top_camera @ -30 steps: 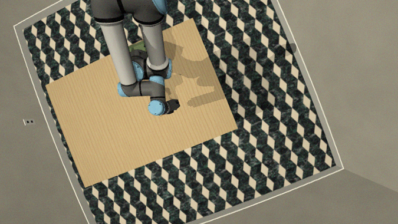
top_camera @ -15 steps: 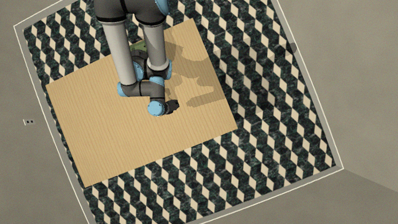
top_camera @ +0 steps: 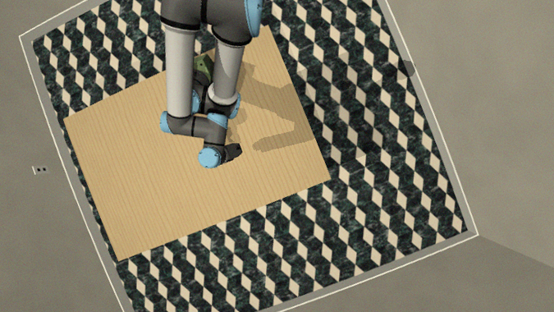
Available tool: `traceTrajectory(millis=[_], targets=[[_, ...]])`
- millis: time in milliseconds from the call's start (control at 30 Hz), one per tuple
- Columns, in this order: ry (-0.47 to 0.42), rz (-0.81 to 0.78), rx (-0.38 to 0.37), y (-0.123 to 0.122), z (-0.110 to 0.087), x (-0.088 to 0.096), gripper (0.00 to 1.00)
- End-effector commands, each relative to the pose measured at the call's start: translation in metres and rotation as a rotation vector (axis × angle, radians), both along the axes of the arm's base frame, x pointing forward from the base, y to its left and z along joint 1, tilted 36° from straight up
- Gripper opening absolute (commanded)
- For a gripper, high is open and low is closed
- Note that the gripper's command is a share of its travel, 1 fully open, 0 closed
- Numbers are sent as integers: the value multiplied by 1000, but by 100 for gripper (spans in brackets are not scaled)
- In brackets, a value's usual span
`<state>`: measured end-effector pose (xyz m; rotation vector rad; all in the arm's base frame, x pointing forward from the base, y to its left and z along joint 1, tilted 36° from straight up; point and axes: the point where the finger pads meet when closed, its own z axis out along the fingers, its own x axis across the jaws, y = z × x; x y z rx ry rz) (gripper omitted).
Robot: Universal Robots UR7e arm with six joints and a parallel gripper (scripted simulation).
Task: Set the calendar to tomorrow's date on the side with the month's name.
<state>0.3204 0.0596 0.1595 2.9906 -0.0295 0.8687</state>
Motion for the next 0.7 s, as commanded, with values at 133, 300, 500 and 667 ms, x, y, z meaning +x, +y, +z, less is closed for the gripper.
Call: traceTrajectory(millis=[133, 300, 500, 667], targets=[[5, 14, 17, -30, 1, -2, 60], [-4, 13, 22, -49, 4, -4, 60], [-26, 8, 23, -67, 8, -5, 60], [-37, 5, 22, -74, 10, -6, 60]])
